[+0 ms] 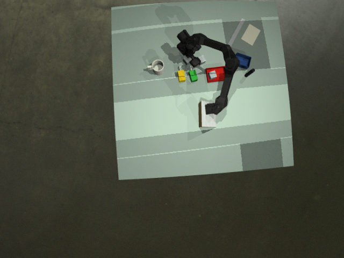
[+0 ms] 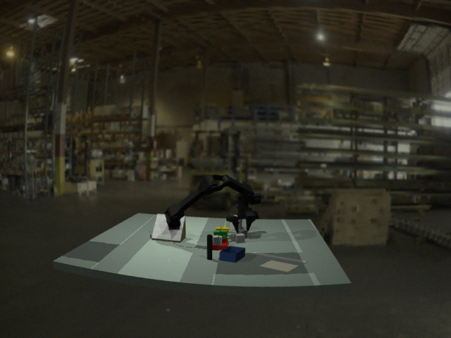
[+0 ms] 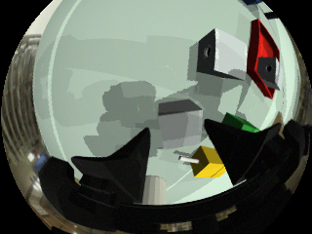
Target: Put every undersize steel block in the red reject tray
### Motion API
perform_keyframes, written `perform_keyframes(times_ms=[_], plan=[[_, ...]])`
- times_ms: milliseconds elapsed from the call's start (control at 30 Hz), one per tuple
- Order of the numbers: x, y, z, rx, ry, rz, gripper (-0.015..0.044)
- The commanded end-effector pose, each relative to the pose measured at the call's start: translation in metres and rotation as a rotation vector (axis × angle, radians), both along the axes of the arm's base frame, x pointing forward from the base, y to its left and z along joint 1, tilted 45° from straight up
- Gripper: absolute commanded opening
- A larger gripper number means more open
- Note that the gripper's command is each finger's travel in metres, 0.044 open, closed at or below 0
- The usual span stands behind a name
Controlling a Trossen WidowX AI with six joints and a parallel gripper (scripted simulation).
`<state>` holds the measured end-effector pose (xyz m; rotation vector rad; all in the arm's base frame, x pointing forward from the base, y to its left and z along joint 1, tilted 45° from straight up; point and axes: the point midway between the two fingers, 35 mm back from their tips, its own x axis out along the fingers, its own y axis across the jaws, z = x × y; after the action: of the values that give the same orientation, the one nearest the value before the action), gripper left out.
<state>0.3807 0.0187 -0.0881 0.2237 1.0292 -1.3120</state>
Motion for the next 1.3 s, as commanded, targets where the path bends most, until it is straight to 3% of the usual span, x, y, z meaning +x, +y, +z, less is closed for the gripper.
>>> perform_keyframes(times_ms=[0,567,700,1000,1067,1200,1267], plan=[[-0.003,-0.007,-0.007,-0.007,0.011,0.003,0.0325],[-0.006,-0.021,-0.021,-0.01,0.011,0.003,0.0325],[-0.005,-0.019,-0.019,-0.004,0.003,-0.002,0.022],[-0.005,-0.019,-0.019,-0.004,0.003,-0.002,0.016],[-0.004,-0.017,-0.017,-0.004,0.003,-0.002,0.0107],[0.001,0.013,0.012,-0.003,0.008,0.001,0.0002],[-0.003,0.029,0.031,-0.005,0.011,0.002,0.0]])
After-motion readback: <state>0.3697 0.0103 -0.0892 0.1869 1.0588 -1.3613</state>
